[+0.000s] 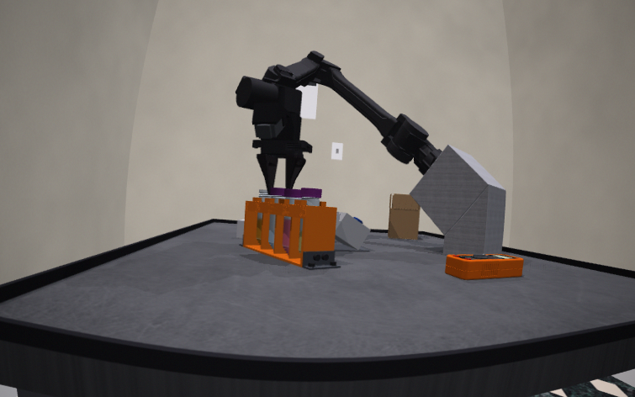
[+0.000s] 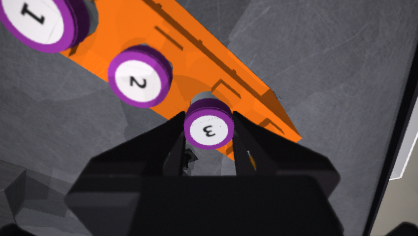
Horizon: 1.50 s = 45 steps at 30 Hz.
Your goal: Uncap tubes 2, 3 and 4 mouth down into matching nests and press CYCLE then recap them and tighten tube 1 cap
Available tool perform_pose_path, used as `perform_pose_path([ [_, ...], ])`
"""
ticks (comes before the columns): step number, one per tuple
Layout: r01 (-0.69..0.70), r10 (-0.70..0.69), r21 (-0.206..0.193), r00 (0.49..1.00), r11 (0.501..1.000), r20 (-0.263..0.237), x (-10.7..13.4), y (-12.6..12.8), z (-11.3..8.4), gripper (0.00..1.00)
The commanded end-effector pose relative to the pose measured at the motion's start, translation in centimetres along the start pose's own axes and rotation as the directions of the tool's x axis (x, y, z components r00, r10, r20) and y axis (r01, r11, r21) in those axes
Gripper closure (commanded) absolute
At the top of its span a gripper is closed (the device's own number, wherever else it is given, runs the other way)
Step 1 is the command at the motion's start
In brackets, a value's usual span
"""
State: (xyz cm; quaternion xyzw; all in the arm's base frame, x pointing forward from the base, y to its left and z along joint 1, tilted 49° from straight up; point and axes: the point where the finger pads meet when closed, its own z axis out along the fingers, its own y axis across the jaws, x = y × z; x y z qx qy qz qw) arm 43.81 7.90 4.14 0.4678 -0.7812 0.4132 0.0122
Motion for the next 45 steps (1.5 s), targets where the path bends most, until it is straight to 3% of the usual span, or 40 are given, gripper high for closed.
perform_pose_path([
  [1, -0.235, 0.235, 0.002, 0.972, 0.972, 0.004, -0.64, -0.40, -0.39, 1.00],
  [10, -0.593, 0.593, 0.000, 0.805, 0.805, 0.004, -0.64, -0.29, -0.33, 1.00],
  [15, -0.765, 0.765, -0.001, 0.644, 0.644, 0.003, -0.63, -0.24, -0.27, 1.00],
  [17, -0.765, 0.765, -0.001, 0.644, 0.644, 0.003, -0.63, -0.24, -0.27, 1.00],
  [23, -0.926, 0.926, -0.002, 0.378, 0.378, 0.004, -0.71, -0.28, -0.28, 1.00],
  [26, -0.967, 0.967, -0.003, 0.253, 0.253, 0.003, -0.72, -0.32, -0.26, 1.00],
  [27, -0.972, 0.972, -0.003, 0.234, 0.234, 0.003, -0.75, -0.32, -0.29, 1.00],
  [30, -0.996, 0.996, -0.003, 0.087, 0.087, 0.002, -0.72, -0.28, -0.25, 1.00],
  [32, -1.000, 1.000, -0.002, -0.001, -0.001, 0.002, -0.71, -0.26, -0.22, 1.00],
  [34, -1.000, 1.000, -0.002, -0.001, -0.001, 0.002, -0.71, -0.26, -0.22, 1.00],
  [40, -0.952, 0.952, -0.003, -0.307, -0.307, 0.001, -0.74, -0.22, -0.18, 1.00],
  [45, -0.872, 0.872, -0.004, -0.490, -0.490, 0.000, -0.77, -0.26, -0.22, 1.00],
])
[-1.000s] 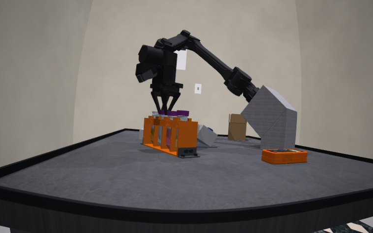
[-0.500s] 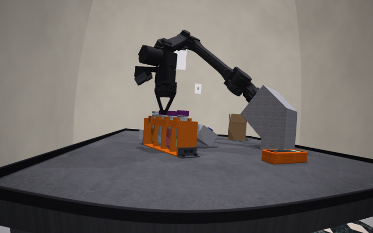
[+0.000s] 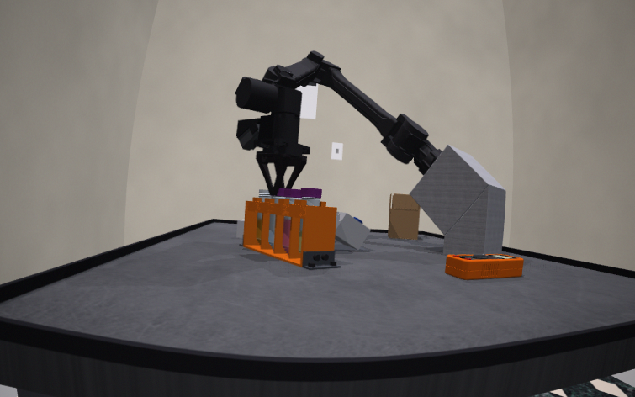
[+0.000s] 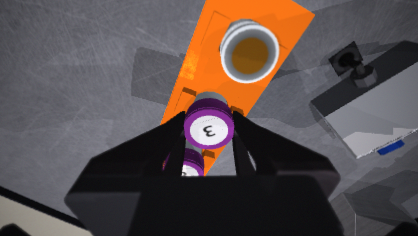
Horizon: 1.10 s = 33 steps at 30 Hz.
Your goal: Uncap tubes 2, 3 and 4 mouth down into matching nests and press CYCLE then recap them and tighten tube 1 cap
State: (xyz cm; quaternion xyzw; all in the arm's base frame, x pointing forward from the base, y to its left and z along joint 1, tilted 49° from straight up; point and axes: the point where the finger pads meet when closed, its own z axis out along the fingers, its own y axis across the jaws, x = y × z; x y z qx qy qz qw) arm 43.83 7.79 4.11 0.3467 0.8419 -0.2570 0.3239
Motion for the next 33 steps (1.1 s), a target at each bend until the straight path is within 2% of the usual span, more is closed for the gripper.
perform_pose_path([
  [1, -0.270, 0.270, -0.004, 0.963, 0.963, 0.000, -0.01, 0.85, -0.30, 1.00],
  [4, -0.400, 0.400, -0.005, 0.916, 0.916, -0.001, 0.00, 0.85, -0.28, 1.00],
  [6, -0.400, 0.400, -0.005, 0.916, 0.916, -0.001, 0.00, 0.85, -0.28, 1.00],
  [8, -0.492, 0.492, -0.005, 0.870, 0.870, -0.001, 0.01, 0.87, -0.30, 1.00],
  [16, -0.497, 0.497, -0.014, 0.868, 0.868, -0.003, -0.42, 0.71, -0.48, 1.00],
  [17, -0.497, 0.497, -0.014, 0.868, 0.868, -0.003, -0.42, 0.71, -0.48, 0.51],
  [29, -0.497, 0.497, -0.014, 0.868, 0.868, -0.003, -0.42, 0.71, -0.48, 0.51],
  [31, -0.322, 0.322, -0.011, 0.947, 0.947, -0.003, -0.11, 1.04, -0.65, 0.51],
  [33, -0.182, 0.182, -0.026, 0.983, 0.983, 0.001, -0.42, 1.37, -0.63, 0.51],
])
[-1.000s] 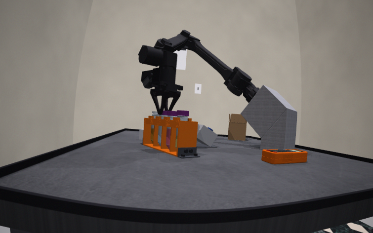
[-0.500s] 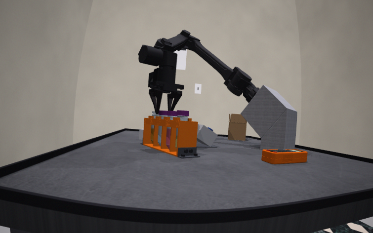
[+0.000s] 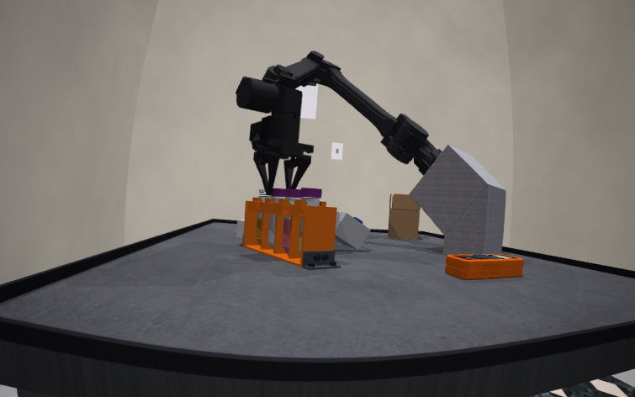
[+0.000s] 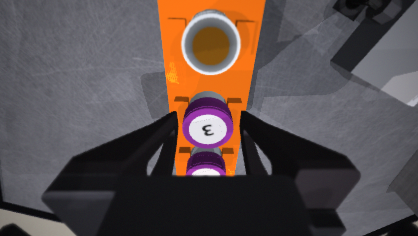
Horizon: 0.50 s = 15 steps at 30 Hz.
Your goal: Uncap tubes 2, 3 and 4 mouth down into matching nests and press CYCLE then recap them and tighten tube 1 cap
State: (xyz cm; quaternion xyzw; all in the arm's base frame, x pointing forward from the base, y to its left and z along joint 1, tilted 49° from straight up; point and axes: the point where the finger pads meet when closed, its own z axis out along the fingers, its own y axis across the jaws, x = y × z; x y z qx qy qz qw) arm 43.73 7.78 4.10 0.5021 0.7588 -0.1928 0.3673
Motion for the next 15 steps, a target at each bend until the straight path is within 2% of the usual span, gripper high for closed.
perform_pose_path([
  [1, 0.273, -0.273, -0.031, 0.962, 0.962, 0.000, 0.03, 1.39, -0.64, 0.51],
  [4, 0.357, -0.357, -0.020, 0.934, 0.934, 0.002, -0.14, 0.92, -0.51, 0.51],
  [5, 0.436, -0.436, -0.028, 0.900, 0.899, 0.004, -0.02, 0.82, -0.64, 0.51],
  [7, 0.436, -0.436, -0.028, 0.900, 0.899, 0.004, -0.02, 0.82, -0.64, 0.51],
  [9, 0.570, -0.570, -0.026, 0.821, 0.821, 0.009, -0.02, 0.83, -0.65, 0.51],
  [10, 0.577, -0.577, -0.019, 0.817, 0.817, 0.007, -0.14, 0.92, -0.51, 0.51],
  [11, 0.640, -0.640, -0.026, 0.769, 0.768, 0.011, -0.02, 0.83, -0.65, 0.51],
  [12, 0.643, -0.643, -0.018, 0.766, 0.766, 0.009, -0.14, 0.92, -0.51, 0.51],
  [13, 0.704, -0.704, -0.025, 0.711, 0.710, 0.013, -0.02, 0.83, -0.65, 0.51],
  [14, 0.705, -0.704, -0.017, 0.710, 0.709, 0.010, -0.14, 0.92, -0.51, 0.51],
  [15, 0.762, -0.762, -0.024, 0.648, 0.647, 0.016, -0.02, 0.83, -0.64, 0.51],
])
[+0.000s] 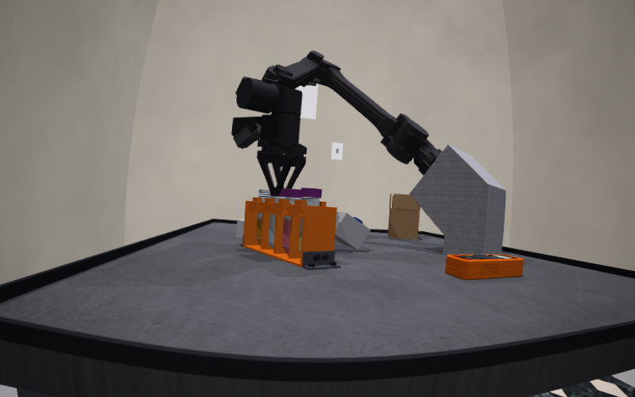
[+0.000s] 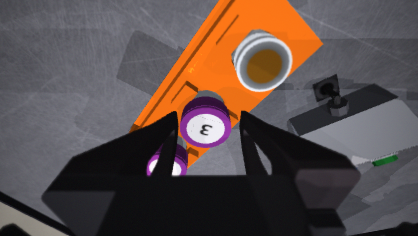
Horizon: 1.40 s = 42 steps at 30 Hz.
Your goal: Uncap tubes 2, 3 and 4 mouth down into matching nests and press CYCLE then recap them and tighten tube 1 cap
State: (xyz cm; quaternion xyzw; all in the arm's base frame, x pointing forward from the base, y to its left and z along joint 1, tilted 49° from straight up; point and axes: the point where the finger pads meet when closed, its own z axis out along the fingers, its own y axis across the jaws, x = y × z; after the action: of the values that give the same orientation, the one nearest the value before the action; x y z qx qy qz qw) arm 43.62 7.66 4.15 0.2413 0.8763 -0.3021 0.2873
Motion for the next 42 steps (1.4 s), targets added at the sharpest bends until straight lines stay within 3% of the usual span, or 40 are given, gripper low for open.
perform_pose_path([
  [1, 0.227, -0.227, -0.026, 0.974, 0.973, 0.014, -0.68, 0.82, -0.53, 0.51],
  [4, 0.391, -0.390, -0.030, 0.921, 0.920, 0.024, -0.53, 0.82, -0.66, 0.51],
  [5, 0.386, -0.385, -0.023, 0.923, 0.922, 0.018, -0.68, 0.82, -0.53, 0.51],
  [6, 0.467, -0.466, -0.028, 0.884, 0.884, 0.026, -0.53, 0.82, -0.66, 0.51],
  [9, 0.466, -0.466, -0.028, 0.884, 0.884, 0.026, -0.53, 0.80, -0.64, 0.51],
  [11, 0.607, -0.606, -0.023, 0.795, 0.795, 0.031, -0.53, 0.81, -0.65, 0.51],
  [12, 0.607, -0.606, -0.023, 0.795, 0.795, 0.030, -0.53, 0.80, -0.63, 0.51],
  [13, 0.671, -0.670, -0.021, 0.742, 0.741, 0.033, -0.53, 0.82, -0.65, 0.51],
  [14, 0.671, -0.670, -0.021, 0.742, 0.741, 0.032, -0.53, 0.80, -0.63, 0.51],
  [15, 0.730, -0.729, -0.018, 0.683, 0.683, 0.034, -0.53, 0.82, -0.65, 0.51],
  [16, 0.730, -0.729, -0.018, 0.683, 0.683, 0.034, -0.53, 0.80, -0.63, 0.51],
  [17, 0.785, -0.784, -0.015, 0.620, 0.620, 0.036, -0.53, 0.82, -0.65, 0.51],
  [18, 0.784, -0.784, -0.015, 0.620, 0.620, 0.035, -0.53, 0.80, -0.63, 0.51],
  [19, 0.833, -0.833, -0.012, 0.553, 0.553, 0.037, -0.53, 0.82, -0.65, 0.51],
  [20, 0.833, -0.833, -0.012, 0.553, 0.553, 0.036, -0.53, 0.80, -0.63, 0.51],
  [21, 0.877, -0.876, -0.009, 0.481, 0.481, 0.038, -0.53, 0.82, -0.65, 0.51],
  [22, 0.876, -0.876, -0.009, 0.481, 0.481, 0.037, -0.53, 0.80, -0.64, 0.51],
  [23, 0.914, -0.913, -0.006, 0.407, 0.407, 0.038, -0.53, 0.82, -0.65, 0.51],
  [26, 0.913, -0.913, -0.006, 0.407, 0.407, 0.039, -0.59, 0.97, -0.65, 0.51],
  [28, 0.968, -0.967, 0.001, 0.250, 0.250, 0.042, -0.71, 1.32, -0.70, 0.51],
  [29, 0.968, -0.967, 0.001, 0.251, 0.251, 0.042, -0.79, 1.44, -0.67, 0.51],
  [30, 0.985, -0.984, 0.005, 0.170, 0.171, 0.042, -0.88, 1.59, -0.66, 0.51],
  [31, 0.985, -0.985, 0.004, 0.170, 0.171, 0.040, -0.85, 1.48, -0.58, 0.51],
  [32, 0.996, -0.996, 0.007, 0.085, 0.086, 0.037, -0.64, 1.19, -0.56, 0.51],
  [33, 0.996, -0.996, 0.005, 0.084, 0.084, 0.035, -0.48, 0.94, -0.53, 0.51],
  [34, 1.000, -0.999, 0.009, 0.000, 0.000, 0.035, -0.47, 0.94, -0.54, 0.51],
  [35, 1.000, -0.999, 0.008, 0.000, 0.000, 0.035, -0.47, 0.98, -0.53, 0.51],
  [36, 0.996, -0.996, 0.012, -0.084, -0.084, 0.035, -0.48, 1.06, -0.55, 0.51],
  [37, 0.996, -0.996, 0.012, -0.084, -0.084, 0.035, -0.47, 1.10, -0.54, 0.51],
  [38, 0.986, -0.985, 0.015, -0.167, -0.167, 0.034, -0.47, 1.18, -0.57, 0.51],
  [39, 0.986, -0.985, 0.015, -0.167, -0.167, 0.034, -0.48, 1.21, -0.55, 0.51],
  [40, 0.968, -0.968, 0.018, -0.249, -0.249, 0.033, -0.49, 1.29, -0.57, 0.51],
  [42, 0.969, -0.968, 0.018, -0.248, -0.247, 0.033, -0.54, 1.29, -0.56, 0.51],
])
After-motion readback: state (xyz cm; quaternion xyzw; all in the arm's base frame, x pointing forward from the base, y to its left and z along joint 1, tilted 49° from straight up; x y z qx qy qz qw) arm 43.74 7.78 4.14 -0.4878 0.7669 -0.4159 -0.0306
